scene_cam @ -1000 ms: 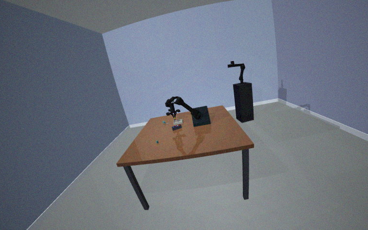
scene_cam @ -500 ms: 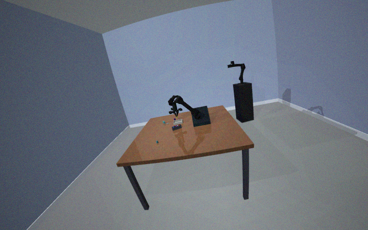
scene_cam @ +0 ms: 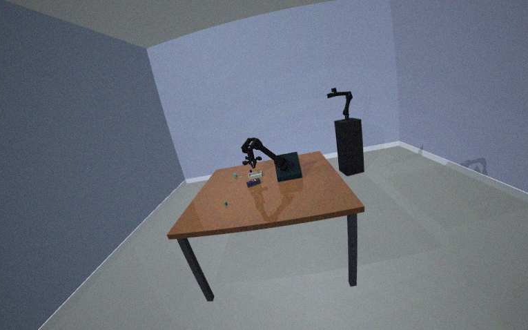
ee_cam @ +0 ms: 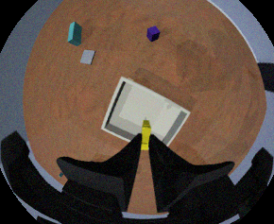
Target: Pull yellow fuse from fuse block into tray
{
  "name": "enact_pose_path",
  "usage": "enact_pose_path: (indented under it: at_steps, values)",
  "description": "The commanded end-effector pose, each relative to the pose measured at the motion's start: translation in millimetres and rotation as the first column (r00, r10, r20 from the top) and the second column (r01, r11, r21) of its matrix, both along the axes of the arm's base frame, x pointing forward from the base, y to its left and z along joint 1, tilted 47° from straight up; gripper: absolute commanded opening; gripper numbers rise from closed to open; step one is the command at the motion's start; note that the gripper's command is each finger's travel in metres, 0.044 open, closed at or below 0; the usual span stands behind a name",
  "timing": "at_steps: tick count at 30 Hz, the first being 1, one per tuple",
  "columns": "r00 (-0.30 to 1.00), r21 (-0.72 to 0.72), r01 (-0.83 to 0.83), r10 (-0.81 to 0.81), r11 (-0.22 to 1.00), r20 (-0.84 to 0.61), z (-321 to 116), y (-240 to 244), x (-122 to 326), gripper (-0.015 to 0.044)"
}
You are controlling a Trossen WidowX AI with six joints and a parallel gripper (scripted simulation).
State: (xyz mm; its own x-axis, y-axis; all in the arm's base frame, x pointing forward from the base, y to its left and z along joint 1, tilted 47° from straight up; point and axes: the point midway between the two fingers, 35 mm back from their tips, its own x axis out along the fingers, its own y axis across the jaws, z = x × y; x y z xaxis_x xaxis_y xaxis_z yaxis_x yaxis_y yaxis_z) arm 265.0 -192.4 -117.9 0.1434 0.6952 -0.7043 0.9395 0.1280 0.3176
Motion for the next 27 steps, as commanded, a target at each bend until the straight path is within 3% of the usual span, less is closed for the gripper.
enact_pose_path:
  at_steps: [1, 16, 27]
  values:
    - [1.000, 0.013, 0.004, -0.004, 1.000, -0.007, -7, 8, 0, 0.0000]
    - [1.000, 0.014, 0.004, -0.004, 1.000, -0.006, -17, 19, 2, 0.0000]
    - [1.000, 0.005, -0.002, 0.002, 1.000, -0.002, -15, 16, 2, 0.0289]
